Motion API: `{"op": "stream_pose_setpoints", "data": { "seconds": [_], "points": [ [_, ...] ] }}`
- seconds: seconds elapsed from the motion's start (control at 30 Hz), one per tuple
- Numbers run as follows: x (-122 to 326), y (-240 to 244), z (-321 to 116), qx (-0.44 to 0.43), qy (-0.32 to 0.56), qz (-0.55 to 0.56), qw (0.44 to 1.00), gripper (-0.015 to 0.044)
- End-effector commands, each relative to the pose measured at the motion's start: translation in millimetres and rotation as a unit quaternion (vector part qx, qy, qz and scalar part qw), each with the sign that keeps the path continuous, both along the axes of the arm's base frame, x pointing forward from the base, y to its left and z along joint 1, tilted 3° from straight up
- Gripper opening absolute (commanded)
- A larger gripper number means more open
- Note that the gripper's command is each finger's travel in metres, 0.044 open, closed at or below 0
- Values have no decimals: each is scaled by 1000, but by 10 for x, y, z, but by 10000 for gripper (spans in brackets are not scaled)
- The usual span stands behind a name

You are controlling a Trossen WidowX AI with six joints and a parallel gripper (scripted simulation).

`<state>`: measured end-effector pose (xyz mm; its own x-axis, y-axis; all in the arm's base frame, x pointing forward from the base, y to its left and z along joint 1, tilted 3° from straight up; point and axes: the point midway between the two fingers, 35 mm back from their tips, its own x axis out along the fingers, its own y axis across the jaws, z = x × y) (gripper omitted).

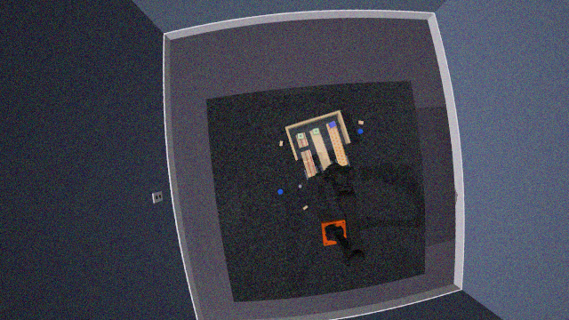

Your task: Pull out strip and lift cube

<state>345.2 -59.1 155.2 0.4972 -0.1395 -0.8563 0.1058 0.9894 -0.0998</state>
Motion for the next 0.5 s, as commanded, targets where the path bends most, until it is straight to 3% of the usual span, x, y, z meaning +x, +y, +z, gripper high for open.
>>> {"op": "stream_pose_setpoints", "data": {
  "seconds": [0.0, 0.23, 0.47],
  "points": [
    [168, -67, -231, 8, 96, 20, 995, 0],
    [346, -134, -596, 21, 231, 60, 971, 0],
    [331, -148, -633, 23, 243, 64, 968, 0]
  ]
}}
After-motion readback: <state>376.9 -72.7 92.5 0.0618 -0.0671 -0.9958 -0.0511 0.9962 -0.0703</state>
